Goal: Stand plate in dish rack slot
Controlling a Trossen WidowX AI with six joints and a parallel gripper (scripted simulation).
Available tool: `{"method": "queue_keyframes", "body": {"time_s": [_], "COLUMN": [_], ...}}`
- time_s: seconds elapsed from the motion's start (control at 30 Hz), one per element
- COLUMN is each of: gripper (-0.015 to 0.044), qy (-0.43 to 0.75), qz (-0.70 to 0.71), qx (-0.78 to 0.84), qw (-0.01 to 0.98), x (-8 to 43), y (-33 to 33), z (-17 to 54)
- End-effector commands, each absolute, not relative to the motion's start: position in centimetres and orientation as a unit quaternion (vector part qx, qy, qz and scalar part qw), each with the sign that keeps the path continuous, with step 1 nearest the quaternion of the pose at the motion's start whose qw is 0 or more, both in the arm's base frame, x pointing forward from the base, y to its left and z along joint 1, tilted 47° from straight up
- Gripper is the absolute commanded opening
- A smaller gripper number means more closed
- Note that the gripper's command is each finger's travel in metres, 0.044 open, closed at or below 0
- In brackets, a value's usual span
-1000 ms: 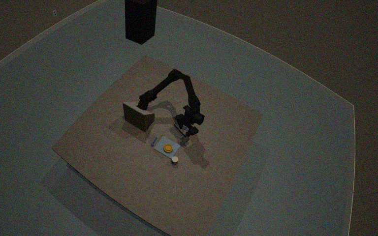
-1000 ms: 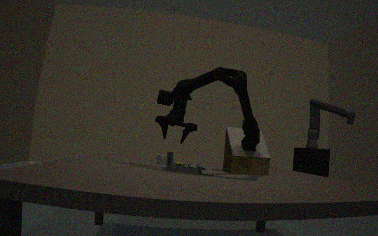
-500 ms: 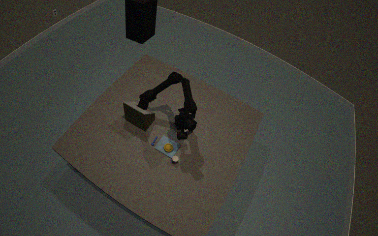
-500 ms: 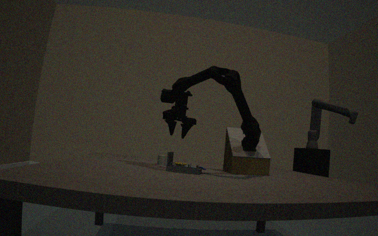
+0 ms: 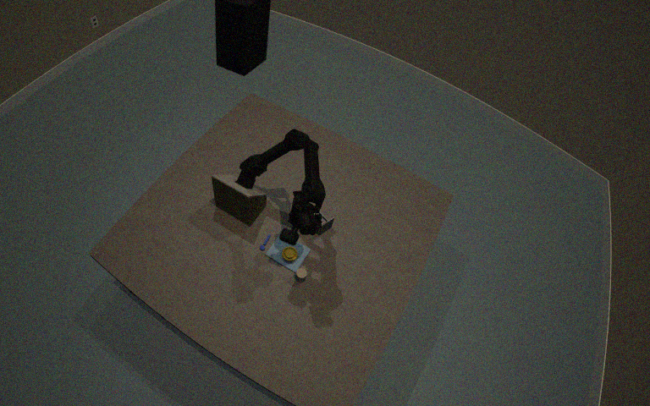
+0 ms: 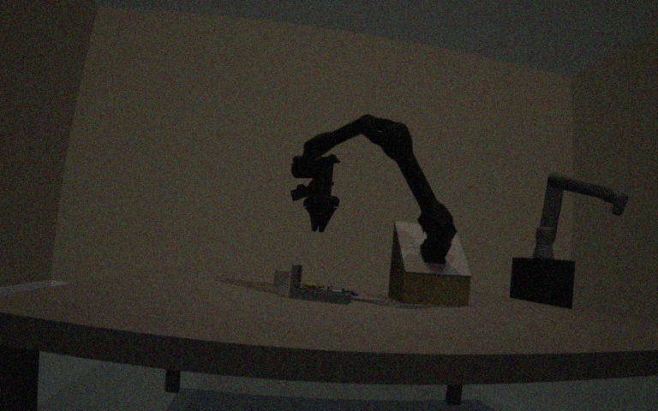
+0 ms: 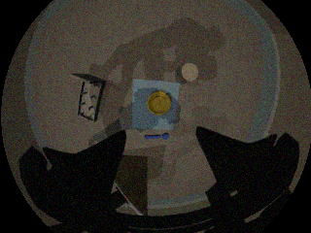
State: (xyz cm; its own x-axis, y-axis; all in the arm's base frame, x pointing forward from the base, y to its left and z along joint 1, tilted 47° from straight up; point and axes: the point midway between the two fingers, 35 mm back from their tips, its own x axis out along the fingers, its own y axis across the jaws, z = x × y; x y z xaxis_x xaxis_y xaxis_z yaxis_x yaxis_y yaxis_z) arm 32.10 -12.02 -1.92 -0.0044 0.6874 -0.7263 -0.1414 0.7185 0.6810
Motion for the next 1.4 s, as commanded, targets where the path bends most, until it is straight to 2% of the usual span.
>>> {"method": "queue_keyframes", "body": {"time_s": [0.0,0.2,0.43,1.37], "gripper": [0.0400,0.0400,0.0400,0.0400], "qy": [0.649,0.653,0.652,0.652], "qz": [0.283,0.271,0.273,0.273], "qx": [0.262,0.281,0.283,0.283], "qw": [0.656,0.648,0.648,0.648], "x": [31.4,31.1,31.6,31.8], "y": [-13.0,-13.3,-5.4,-2.8], "z": [-2.3,-2.7,-10.0,-12.4]}}
